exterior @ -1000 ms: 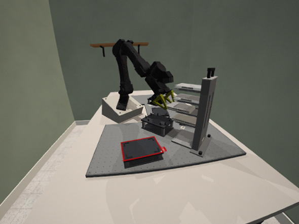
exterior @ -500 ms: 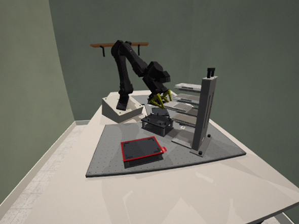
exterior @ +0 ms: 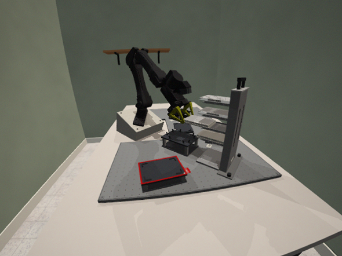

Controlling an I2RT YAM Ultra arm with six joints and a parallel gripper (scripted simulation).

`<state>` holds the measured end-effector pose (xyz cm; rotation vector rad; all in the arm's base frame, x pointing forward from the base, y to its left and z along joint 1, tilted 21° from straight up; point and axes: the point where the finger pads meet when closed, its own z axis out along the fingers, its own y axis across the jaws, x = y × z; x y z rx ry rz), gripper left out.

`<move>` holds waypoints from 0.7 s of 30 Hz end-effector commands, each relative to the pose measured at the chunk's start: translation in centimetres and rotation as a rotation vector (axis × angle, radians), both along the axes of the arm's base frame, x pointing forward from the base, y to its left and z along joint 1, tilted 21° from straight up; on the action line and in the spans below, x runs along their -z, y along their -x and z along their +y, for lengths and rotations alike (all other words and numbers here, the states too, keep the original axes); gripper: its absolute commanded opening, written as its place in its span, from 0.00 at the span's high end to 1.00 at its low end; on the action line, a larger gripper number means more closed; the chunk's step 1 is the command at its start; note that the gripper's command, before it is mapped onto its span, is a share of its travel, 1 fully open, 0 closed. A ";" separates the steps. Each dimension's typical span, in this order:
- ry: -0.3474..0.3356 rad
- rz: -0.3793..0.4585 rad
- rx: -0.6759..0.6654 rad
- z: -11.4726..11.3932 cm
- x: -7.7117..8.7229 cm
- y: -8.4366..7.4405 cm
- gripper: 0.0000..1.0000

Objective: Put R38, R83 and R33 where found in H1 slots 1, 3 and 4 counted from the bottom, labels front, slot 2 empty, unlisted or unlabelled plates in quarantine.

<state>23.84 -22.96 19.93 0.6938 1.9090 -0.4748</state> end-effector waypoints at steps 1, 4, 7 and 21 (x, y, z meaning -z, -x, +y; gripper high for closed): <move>0.008 -0.002 -0.003 0.5 -0.1 0.8 0.15; 0.008 -0.002 -0.003 0.7 0.0 1.0 0.15; 0.022 -0.015 -0.003 0.7 -0.7 1.0 0.15; 0.010 -0.004 -0.003 1.8 0.6 2.3 0.15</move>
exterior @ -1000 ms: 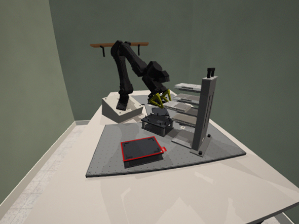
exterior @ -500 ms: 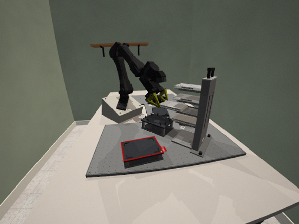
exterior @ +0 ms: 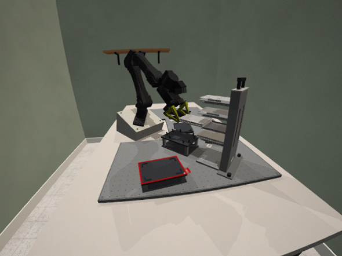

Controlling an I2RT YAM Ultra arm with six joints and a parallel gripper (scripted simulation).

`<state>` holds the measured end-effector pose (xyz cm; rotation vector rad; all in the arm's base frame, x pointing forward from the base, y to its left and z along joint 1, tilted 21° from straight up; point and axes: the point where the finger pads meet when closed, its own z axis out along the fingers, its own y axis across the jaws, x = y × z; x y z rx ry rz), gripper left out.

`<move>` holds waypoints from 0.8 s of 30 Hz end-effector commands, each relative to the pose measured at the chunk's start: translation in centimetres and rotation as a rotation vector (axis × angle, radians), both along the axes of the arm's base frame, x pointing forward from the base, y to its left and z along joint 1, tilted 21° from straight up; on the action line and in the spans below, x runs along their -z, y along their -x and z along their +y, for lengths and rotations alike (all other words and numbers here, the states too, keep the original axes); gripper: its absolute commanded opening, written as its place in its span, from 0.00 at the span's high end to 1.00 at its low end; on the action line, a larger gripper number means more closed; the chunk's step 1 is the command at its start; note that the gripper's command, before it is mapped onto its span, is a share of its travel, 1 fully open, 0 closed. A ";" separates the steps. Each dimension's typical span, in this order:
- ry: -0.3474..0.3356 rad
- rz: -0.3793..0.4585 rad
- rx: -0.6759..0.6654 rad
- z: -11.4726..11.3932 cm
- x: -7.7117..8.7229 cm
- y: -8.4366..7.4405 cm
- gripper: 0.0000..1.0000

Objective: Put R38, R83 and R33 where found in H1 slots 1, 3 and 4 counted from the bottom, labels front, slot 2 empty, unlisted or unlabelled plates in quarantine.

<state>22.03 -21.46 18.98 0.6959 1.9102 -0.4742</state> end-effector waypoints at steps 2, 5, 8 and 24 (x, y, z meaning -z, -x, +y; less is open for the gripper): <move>0.039 -0.029 -0.004 0.2 -2.0 0.4 0.15; 0.010 -0.003 -0.004 0.7 0.1 0.9 0.15; 0.010 -0.003 -0.004 0.9 0.2 1.2 0.15; 0.009 -0.003 -0.004 2.0 0.9 2.5 0.15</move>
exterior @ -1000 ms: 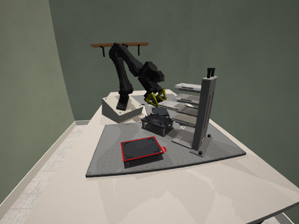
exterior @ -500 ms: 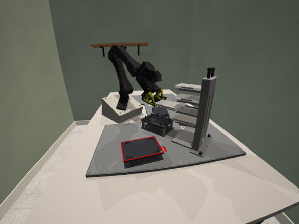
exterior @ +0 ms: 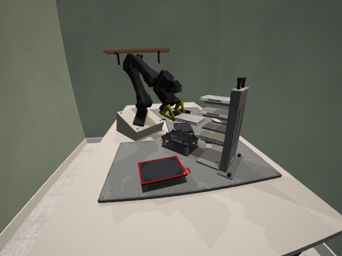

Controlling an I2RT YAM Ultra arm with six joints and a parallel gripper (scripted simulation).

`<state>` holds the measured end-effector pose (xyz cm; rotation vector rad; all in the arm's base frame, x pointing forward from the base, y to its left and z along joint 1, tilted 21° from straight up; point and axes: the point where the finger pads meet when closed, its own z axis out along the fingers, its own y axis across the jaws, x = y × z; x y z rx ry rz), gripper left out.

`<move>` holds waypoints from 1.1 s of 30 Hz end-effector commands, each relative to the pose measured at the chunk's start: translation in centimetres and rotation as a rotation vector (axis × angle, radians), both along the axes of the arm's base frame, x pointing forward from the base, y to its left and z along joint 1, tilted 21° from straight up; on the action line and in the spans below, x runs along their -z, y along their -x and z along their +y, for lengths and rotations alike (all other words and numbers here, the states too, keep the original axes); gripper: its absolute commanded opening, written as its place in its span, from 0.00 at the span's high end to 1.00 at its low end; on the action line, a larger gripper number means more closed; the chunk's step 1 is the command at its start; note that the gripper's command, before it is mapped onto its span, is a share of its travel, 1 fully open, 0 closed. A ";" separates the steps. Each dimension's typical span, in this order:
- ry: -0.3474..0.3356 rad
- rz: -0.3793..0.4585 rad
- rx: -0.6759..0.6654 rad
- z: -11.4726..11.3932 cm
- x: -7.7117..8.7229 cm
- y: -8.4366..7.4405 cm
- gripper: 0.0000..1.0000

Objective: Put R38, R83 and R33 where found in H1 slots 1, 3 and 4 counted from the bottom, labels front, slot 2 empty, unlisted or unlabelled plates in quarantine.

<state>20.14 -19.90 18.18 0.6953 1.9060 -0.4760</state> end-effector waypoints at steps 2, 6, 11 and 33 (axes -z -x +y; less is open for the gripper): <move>0.010 -0.003 -0.005 0.6 0.1 0.7 0.15; 0.008 -0.001 -0.005 0.9 0.5 1.0 0.15; 0.007 -0.001 -0.005 1.1 0.8 1.3 0.15; 0.005 0.000 -0.005 2.4 2.6 2.8 0.15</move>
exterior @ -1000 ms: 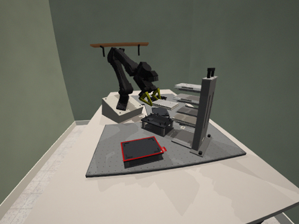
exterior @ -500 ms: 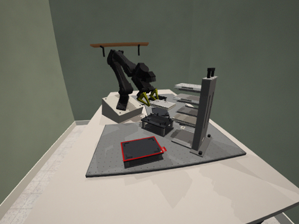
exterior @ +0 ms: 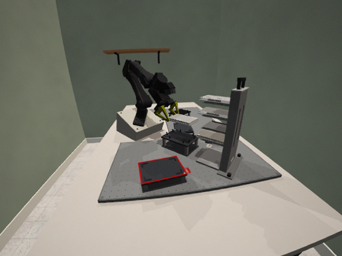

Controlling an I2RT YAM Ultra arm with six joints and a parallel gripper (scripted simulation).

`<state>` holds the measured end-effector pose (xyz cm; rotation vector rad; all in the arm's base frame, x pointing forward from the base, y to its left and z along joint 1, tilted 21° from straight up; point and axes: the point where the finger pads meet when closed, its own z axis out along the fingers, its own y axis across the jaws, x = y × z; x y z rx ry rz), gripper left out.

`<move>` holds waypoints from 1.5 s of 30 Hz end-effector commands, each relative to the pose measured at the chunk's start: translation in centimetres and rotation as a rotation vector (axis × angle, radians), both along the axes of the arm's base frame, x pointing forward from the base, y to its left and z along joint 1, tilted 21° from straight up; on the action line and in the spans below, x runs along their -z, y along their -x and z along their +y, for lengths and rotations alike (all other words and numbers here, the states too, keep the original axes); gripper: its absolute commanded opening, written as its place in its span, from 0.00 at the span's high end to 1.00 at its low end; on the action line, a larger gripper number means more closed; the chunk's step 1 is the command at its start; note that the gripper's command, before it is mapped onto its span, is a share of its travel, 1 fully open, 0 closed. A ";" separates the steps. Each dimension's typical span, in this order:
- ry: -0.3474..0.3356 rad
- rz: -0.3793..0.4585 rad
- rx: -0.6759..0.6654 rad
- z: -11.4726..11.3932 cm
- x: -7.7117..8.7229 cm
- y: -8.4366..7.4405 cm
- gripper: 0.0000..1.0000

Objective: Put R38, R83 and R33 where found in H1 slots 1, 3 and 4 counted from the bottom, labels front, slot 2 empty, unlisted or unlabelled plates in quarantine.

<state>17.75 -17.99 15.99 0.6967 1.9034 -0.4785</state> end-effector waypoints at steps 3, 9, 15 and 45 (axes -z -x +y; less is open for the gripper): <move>0.023 -0.012 -0.007 0.5 -0.5 0.5 0.15; 0.032 -0.018 -0.012 0.3 -0.1 0.2 0.15; 0.025 -0.013 -0.015 0.4 0.5 0.2 0.15; -0.003 0.005 -0.016 0.1 2.4 -0.3 0.15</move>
